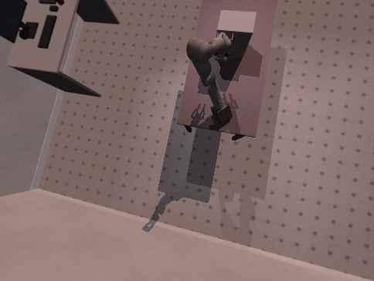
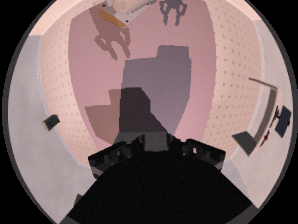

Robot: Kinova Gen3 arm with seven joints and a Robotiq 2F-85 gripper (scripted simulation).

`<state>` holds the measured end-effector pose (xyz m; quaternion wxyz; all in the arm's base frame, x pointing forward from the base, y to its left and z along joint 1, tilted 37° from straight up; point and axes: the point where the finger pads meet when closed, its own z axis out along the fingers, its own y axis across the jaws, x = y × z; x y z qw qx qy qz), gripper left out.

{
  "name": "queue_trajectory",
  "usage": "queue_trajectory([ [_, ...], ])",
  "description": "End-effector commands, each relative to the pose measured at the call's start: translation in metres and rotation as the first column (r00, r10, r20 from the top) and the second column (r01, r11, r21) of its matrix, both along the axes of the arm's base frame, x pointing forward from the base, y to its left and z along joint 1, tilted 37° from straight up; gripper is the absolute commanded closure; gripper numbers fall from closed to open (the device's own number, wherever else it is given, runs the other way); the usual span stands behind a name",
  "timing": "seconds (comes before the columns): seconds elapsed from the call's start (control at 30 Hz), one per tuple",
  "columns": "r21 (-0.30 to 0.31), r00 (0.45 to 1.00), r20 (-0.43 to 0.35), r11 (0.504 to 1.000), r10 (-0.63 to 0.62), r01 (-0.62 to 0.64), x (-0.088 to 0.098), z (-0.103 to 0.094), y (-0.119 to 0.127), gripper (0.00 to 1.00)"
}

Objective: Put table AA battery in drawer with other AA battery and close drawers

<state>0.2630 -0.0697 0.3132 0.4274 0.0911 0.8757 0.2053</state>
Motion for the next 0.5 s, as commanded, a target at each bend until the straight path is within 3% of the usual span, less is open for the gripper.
queue_trajectory([
  [0.0,0.0,1.0,0.001,1.0,0.0,0.0,0.0002,0.0003,-0.0003,1.0],
  [0.47,0.0,1.0,0.001,1.0,0.0,0.0,0.0023,0.0007,-0.0004,1.0],
])
